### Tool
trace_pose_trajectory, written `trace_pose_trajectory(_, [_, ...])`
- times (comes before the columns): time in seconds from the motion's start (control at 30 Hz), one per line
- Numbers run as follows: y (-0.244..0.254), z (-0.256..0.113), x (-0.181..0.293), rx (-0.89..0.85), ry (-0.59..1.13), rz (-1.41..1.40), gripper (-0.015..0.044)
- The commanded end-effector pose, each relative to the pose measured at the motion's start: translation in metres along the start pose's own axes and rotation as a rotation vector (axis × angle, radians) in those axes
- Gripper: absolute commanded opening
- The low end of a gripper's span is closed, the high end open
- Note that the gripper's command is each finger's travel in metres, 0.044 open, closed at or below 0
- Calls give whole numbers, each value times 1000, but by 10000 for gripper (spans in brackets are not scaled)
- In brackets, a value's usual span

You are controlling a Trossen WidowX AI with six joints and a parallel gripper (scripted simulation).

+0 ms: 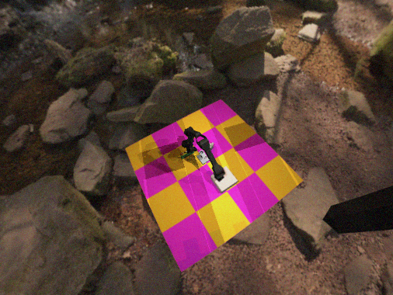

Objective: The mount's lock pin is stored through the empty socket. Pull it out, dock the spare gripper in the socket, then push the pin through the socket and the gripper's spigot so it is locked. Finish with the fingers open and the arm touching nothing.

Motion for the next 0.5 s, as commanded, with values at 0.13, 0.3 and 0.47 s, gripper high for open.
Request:
trace_pose_trajectory(0.13, [-4, 9, 6, 0, 0, 6, 0])
trace_pose_trajectory(0.3, [-4, 10, 7, 2, -5, 10, 0])
trace_pose_trajectory(0.47, [-4, 10, 8, 3, -11, 14, 0])
Point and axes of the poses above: the point midway between the two fingers, 35 mm back from their tips, its own z axis out along the fingers, its own y axis across the jaws, x = y × z, the point moved 6 cm from there along -z, back along the fingers, and after that the axes turned 14 degrees about z, right-handed, at the moved point
